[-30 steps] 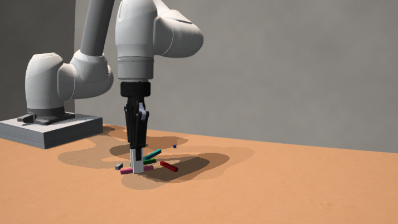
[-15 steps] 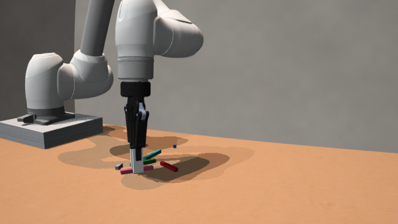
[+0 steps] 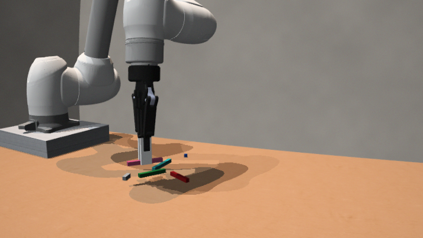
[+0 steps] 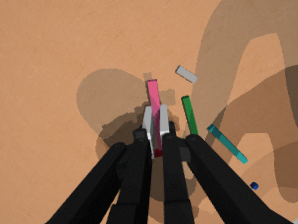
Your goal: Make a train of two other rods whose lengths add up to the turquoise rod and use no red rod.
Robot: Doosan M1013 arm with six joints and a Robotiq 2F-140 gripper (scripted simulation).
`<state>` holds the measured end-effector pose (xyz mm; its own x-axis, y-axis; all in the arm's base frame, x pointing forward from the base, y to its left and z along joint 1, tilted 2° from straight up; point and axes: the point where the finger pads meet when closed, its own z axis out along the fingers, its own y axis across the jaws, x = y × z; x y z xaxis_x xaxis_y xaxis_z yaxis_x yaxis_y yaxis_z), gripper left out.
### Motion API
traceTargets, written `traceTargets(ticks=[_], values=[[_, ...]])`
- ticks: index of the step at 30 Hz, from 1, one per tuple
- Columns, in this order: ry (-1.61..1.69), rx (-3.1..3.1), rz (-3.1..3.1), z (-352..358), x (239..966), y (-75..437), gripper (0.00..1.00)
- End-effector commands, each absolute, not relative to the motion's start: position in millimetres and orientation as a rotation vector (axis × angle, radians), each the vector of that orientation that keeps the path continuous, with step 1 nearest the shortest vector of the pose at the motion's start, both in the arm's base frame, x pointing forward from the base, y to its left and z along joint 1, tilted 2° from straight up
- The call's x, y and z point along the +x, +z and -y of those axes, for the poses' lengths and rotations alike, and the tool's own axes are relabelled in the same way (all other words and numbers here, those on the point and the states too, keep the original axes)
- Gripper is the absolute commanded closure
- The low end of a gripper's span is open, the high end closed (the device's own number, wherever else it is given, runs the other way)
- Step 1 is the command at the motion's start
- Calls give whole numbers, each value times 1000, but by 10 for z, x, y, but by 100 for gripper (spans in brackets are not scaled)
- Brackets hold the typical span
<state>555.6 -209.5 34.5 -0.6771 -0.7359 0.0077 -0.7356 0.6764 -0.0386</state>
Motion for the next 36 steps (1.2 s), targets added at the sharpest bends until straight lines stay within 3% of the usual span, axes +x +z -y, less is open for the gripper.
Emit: traceTargets(ticks=[1,19,36], values=[[-59,-1259,-2869,2085,5549,628,97],[-59,-1251,-2872,2054,5556,856,97],[-55,-802,-3023,632,6027,821,97]])
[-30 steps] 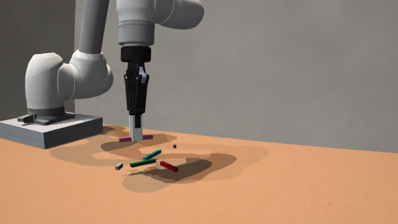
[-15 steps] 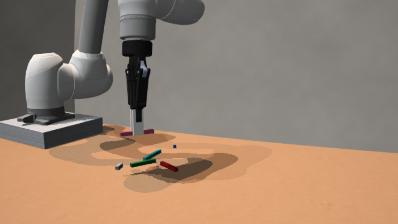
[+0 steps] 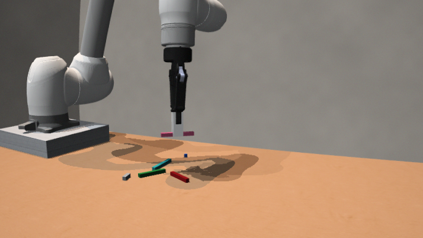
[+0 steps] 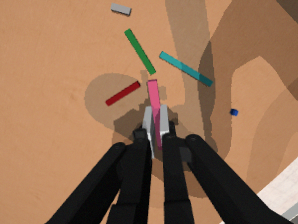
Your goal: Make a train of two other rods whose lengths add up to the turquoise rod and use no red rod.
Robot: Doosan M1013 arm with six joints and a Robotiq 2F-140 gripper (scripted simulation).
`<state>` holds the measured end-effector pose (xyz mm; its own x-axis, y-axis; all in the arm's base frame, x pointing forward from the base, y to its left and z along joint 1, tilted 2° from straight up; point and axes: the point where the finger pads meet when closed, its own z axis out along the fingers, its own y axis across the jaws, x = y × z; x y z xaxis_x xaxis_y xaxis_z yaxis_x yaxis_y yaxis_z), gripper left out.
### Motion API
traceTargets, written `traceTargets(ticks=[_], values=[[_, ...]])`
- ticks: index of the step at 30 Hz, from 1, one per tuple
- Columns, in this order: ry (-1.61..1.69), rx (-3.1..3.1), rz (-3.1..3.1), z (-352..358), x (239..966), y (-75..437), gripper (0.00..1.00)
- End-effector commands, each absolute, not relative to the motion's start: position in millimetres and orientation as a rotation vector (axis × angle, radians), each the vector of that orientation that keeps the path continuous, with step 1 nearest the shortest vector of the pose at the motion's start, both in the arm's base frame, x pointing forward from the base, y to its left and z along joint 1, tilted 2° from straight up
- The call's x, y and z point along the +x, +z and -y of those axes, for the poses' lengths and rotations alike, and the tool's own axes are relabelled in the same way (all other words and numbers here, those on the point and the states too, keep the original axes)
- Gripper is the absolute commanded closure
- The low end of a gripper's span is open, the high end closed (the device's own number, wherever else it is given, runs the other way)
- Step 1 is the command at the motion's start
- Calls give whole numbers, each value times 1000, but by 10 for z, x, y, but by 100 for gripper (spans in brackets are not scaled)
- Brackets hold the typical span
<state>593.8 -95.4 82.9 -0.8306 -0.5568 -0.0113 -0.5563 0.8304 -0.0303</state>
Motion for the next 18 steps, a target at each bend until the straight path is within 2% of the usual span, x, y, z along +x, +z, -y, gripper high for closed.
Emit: traceTargets(ticks=[1,15,18], values=[[-55,-776,-3029,548,6043,819,97],[-53,-430,-3093,-585,6140,791,97],[-53,-416,-3095,-630,6140,790,97]])
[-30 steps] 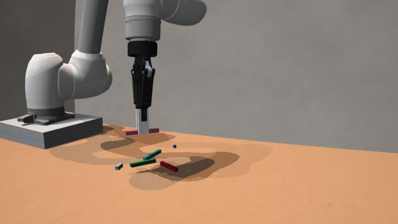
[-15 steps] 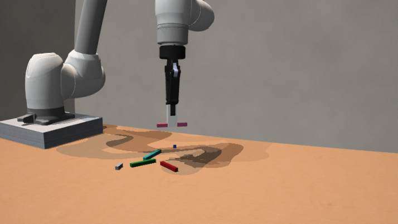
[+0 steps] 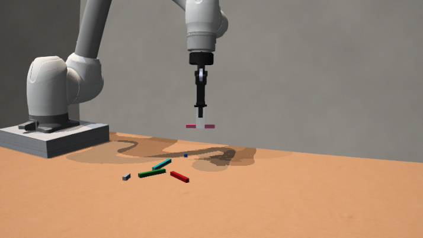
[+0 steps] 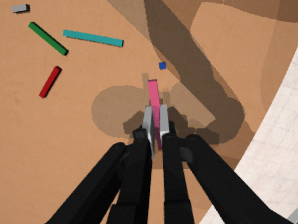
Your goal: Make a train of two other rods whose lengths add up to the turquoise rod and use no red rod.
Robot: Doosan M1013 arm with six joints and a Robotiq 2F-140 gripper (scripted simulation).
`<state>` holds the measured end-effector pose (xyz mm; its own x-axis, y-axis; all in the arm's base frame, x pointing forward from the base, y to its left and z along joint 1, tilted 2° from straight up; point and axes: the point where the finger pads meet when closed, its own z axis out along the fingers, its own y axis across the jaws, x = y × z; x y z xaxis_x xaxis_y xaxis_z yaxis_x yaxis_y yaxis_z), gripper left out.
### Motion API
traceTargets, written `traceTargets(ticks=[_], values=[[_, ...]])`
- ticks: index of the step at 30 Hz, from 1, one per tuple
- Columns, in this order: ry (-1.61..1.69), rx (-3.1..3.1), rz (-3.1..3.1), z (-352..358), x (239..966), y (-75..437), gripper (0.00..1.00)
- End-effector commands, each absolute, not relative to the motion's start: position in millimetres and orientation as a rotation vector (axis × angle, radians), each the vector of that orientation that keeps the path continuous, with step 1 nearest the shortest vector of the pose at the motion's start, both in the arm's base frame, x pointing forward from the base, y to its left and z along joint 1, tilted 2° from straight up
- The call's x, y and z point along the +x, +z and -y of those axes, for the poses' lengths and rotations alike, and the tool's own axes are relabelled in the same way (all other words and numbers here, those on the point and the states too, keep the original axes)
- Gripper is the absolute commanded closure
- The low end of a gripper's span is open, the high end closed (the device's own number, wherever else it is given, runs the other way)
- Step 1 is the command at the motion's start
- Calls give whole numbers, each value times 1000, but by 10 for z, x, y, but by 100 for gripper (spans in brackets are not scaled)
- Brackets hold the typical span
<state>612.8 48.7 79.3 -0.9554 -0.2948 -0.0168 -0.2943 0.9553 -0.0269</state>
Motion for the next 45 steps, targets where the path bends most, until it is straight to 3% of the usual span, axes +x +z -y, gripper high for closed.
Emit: traceTargets(ticks=[1,18,45], values=[[-53,-416,-3095,-630,6140,790,97],[-53,-416,-3095,-628,6141,738,97],[-53,-416,-3095,-605,6161,-61,97]])
